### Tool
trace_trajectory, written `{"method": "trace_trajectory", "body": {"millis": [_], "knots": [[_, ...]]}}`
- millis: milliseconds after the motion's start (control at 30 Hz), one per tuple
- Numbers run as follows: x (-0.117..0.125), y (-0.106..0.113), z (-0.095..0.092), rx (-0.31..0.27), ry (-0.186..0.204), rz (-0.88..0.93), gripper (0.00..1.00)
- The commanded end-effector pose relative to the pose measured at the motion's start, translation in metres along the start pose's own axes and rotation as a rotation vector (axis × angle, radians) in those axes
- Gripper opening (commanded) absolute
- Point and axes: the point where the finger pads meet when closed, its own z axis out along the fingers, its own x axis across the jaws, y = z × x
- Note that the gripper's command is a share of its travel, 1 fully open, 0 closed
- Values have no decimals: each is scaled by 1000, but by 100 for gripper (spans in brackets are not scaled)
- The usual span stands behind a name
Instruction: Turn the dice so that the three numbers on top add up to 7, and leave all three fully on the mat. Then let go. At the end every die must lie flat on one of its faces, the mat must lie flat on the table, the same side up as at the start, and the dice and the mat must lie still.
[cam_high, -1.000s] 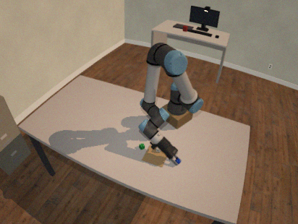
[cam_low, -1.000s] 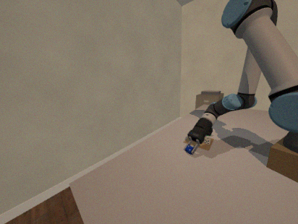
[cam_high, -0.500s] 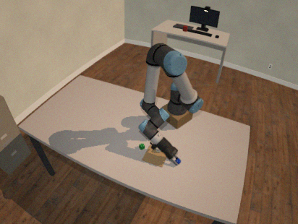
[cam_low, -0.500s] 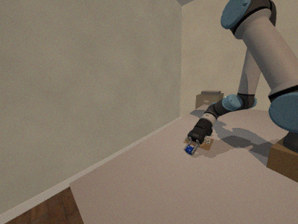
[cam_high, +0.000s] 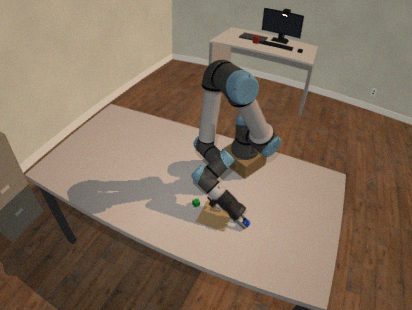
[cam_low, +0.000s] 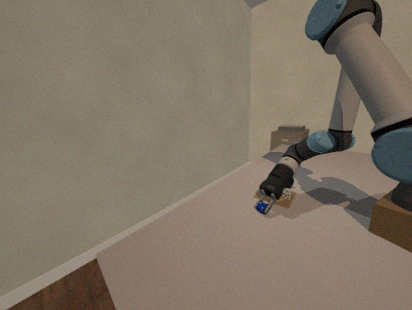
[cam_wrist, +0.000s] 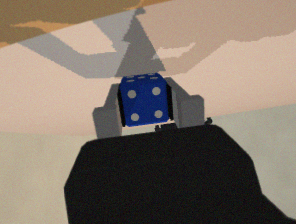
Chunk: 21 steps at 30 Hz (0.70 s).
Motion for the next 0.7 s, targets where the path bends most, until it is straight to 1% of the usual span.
{"method": "trace_trajectory", "body": {"millis": [0, 367, 400, 467, 500, 567, 600, 667], "knots": [[0, 0, 0, 0, -1, -1, 57], [0, 0, 0, 0, -1, -1, 57], [0, 0, 0, 0, -1, -1, 63], [0, 0, 0, 0, -1, -1, 63], [0, 0, 0, 0, -1, -1, 69], [0, 0, 0, 0, -1, -1, 69], [0, 0, 0, 0, -1, -1, 75], [0, 0, 0, 0, -1, -1, 75]]}}
